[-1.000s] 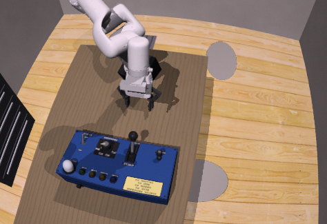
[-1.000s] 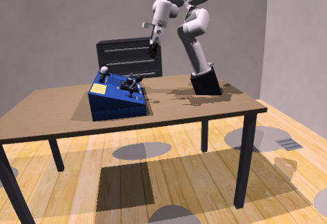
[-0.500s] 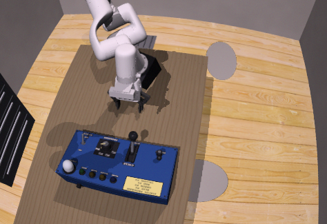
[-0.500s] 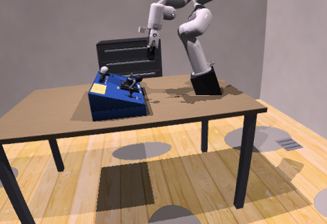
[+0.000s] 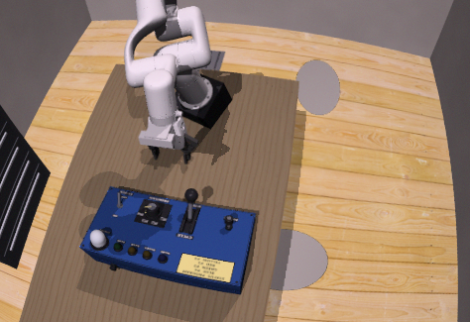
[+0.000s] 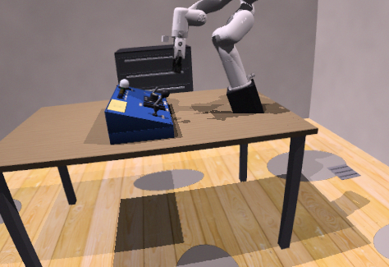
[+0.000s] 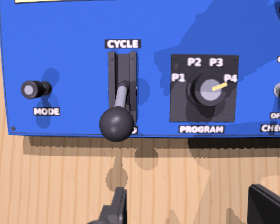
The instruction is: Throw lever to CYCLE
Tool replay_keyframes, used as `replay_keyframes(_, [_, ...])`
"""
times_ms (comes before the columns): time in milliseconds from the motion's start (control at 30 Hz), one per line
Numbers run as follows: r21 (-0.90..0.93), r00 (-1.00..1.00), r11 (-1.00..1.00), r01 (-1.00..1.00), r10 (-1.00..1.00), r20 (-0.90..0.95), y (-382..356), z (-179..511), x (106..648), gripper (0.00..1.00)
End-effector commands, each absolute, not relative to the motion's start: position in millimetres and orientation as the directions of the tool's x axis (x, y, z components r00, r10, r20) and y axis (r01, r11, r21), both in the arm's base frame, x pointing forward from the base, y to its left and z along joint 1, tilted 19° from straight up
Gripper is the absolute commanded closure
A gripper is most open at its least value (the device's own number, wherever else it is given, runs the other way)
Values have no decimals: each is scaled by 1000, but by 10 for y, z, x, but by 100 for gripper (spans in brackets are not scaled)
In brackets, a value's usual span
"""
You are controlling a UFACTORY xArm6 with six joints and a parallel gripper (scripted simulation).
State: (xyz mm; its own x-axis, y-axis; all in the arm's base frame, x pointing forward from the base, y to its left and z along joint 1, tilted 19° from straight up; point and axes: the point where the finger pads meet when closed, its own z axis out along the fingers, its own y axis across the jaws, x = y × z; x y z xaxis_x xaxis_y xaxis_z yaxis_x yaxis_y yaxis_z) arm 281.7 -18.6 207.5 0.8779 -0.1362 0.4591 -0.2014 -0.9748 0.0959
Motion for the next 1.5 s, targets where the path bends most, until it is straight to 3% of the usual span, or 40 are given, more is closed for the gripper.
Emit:
replay_keyframes(0, [68,879,-980,-186,-135,457,-395,2080,2821,0])
replay_keyframes(1100, [97,796,-969,-225,-126,592,-1592,2218,2544,0])
replay_keyframes(1467, [103,792,-968,-230,-124,598,-1641,2227,2521,0])
